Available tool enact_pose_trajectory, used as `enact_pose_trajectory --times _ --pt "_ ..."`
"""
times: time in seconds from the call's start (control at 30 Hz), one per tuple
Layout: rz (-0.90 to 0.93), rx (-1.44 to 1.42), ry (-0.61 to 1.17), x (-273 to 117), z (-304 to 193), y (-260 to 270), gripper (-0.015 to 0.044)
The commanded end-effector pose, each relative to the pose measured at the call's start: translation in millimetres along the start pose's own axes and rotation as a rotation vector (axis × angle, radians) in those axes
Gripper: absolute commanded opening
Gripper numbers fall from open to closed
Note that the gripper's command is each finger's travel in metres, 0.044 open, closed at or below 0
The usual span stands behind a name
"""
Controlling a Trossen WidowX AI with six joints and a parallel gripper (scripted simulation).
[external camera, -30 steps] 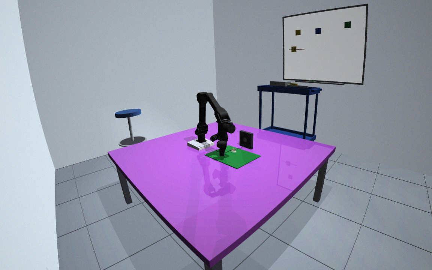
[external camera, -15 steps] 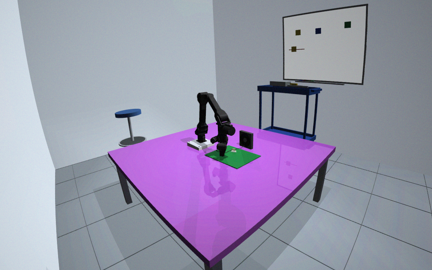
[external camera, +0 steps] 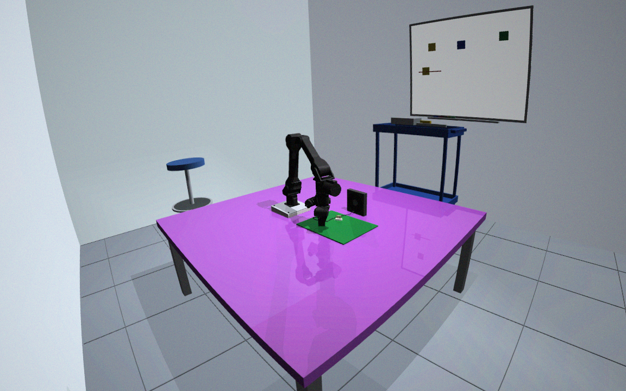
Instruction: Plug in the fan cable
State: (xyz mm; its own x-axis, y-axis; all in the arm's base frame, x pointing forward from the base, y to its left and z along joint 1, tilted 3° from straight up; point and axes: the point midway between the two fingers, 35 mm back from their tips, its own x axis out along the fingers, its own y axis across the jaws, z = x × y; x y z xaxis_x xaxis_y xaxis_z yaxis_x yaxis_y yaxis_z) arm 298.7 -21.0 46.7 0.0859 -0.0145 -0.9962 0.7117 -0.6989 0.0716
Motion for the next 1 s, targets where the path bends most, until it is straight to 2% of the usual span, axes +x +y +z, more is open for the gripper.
enact_pose_trajectory --times 0.0,0.57,0.63,0.73,0.97 --pt "0.000 0.000 0.000 0 0 0 0.0163" --pt "0.000 0.000 0.000 0 0 0 0.0050" --pt "0.001 0.000 0.000 -11 -1 1 0.0000" --pt "0.001 0.000 -0.002 -47 0 0 0.0000" --pt "0.000 0.021 -0.002 -49 -8 -5 0.0000"
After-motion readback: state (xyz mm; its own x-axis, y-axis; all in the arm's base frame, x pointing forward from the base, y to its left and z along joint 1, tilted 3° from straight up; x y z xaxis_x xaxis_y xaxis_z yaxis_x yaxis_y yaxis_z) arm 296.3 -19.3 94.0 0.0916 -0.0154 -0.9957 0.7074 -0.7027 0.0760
